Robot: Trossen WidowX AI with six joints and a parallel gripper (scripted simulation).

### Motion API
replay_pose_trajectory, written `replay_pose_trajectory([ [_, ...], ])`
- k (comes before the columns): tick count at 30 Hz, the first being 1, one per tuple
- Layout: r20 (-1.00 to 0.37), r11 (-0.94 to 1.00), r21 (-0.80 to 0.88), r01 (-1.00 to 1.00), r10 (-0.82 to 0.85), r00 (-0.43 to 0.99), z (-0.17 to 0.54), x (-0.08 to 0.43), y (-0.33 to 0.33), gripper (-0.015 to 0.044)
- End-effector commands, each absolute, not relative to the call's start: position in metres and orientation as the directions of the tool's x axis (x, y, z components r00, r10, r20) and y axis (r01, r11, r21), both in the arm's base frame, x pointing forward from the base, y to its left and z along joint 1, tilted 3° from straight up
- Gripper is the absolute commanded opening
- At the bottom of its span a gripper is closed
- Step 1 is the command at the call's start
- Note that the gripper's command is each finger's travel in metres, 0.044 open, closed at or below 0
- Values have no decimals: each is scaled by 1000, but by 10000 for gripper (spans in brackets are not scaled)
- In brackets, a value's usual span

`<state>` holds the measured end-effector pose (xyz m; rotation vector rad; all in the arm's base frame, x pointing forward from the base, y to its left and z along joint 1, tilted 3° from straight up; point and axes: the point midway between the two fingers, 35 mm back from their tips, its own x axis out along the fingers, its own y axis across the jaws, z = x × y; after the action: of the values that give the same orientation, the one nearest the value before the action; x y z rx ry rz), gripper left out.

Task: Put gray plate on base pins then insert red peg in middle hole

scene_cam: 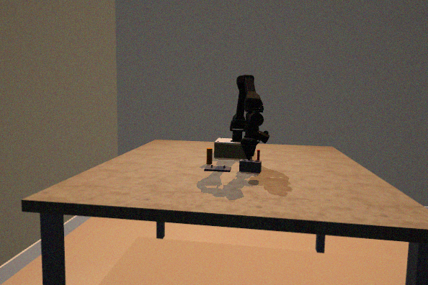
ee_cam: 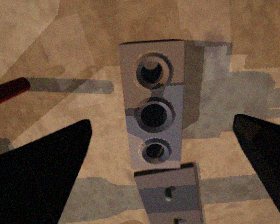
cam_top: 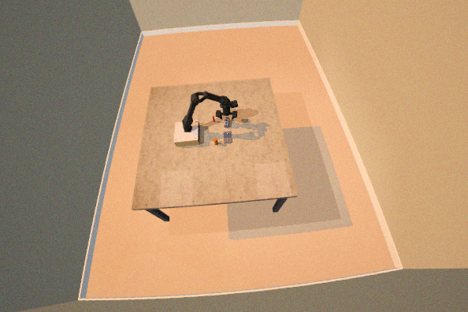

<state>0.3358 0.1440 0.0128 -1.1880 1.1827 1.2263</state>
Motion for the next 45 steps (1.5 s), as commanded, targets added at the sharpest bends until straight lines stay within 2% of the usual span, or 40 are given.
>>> replay_pose_trajectory([
  [1,-999,-8,15,-1000,30,-15,1,333,144,440],
  [31,-999,-8,15,-1000,30,-16,-43,331,145,440],
  [41,-999,-8,15,-1000,30,-16,-43,331,145,178],
  [45,-999,-8,15,-1000,30,-16,-43,331,145,151],
])
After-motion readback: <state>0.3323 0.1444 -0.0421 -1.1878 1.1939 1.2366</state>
